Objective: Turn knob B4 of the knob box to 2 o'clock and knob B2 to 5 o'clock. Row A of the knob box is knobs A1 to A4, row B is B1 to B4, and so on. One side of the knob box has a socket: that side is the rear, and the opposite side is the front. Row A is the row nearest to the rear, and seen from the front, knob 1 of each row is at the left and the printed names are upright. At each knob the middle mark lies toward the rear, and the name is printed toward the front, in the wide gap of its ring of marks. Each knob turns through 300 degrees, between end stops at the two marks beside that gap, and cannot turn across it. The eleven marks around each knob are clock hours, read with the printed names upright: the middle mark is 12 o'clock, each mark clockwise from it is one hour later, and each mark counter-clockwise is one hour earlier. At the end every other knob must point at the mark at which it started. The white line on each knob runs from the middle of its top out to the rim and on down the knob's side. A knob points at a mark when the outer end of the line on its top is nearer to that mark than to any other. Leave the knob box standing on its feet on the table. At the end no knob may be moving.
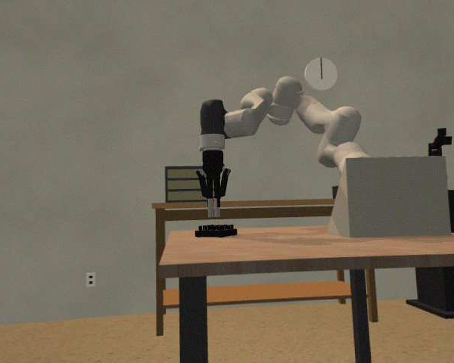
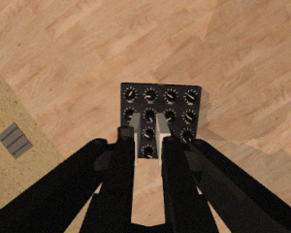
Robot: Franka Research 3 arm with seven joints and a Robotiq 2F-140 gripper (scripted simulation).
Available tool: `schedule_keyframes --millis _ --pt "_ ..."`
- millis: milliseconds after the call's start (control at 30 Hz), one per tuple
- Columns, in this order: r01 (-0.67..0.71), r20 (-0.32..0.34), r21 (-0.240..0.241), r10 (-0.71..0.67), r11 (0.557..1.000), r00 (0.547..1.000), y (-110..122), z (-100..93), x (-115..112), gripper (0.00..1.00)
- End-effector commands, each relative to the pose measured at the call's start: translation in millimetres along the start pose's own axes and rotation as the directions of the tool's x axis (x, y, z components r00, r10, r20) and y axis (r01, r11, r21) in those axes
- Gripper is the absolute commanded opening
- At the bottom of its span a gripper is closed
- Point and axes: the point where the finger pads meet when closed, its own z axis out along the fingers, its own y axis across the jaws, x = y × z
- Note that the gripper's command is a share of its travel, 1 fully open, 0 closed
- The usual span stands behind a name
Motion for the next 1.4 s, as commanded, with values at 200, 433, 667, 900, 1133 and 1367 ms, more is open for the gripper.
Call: schedule_keyframes --millis 200,433,667,900,1133,1367 --pt "0.007 -0.004 -0.003 -0.007 1.000 1.000 0.8 -1.6 0.9 0.12" --pt "0.054 -0.004 -0.003 -0.054 0.999 0.999 1.6 -2.0 0.8 0.12" --pt "0.244 -0.003 -0.004 -0.244 0.970 0.970 5.0 -3.4 0.4 0.12" --pt "0.340 -0.002 -0.005 -0.340 0.940 0.940 6.8 -4.1 0.2 0.12" --pt "0.436 -0.001 -0.005 -0.436 0.900 0.900 8.7 -4.9 0.0 0.12" --pt "0.523 0.000 -0.005 -0.523 0.852 0.852 10.5 -5.6 -0.1 0.12"
